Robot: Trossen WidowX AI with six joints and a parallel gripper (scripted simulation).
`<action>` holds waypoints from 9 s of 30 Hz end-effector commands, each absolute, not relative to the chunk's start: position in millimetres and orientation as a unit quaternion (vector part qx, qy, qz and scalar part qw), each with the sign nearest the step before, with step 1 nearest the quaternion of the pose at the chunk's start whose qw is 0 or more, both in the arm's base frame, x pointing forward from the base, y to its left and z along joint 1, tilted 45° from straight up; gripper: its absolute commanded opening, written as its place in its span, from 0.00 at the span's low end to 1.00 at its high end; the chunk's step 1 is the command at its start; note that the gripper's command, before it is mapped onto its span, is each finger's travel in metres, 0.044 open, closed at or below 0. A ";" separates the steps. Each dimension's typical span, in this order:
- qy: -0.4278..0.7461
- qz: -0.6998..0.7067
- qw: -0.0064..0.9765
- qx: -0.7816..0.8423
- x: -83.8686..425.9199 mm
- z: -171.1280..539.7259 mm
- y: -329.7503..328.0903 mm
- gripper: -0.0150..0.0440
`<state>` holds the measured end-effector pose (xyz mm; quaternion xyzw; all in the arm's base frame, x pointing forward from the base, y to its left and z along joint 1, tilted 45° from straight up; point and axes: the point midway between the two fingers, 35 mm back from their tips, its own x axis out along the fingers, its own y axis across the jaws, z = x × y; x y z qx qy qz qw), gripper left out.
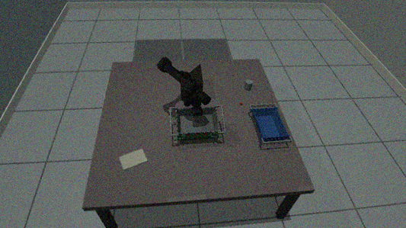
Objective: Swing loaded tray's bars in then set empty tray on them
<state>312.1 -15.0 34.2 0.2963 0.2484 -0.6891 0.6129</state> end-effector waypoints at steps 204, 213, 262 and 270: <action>0.254 -0.696 0.604 0.293 295.4 13.9 -33.9 0.25; 0.254 -0.696 0.604 0.293 295.4 13.9 -33.9 0.25; 0.254 -0.697 0.604 0.293 292.4 7.9 -39.2 0.25; 0.254 -0.697 0.604 0.293 292.4 7.9 -39.2 0.25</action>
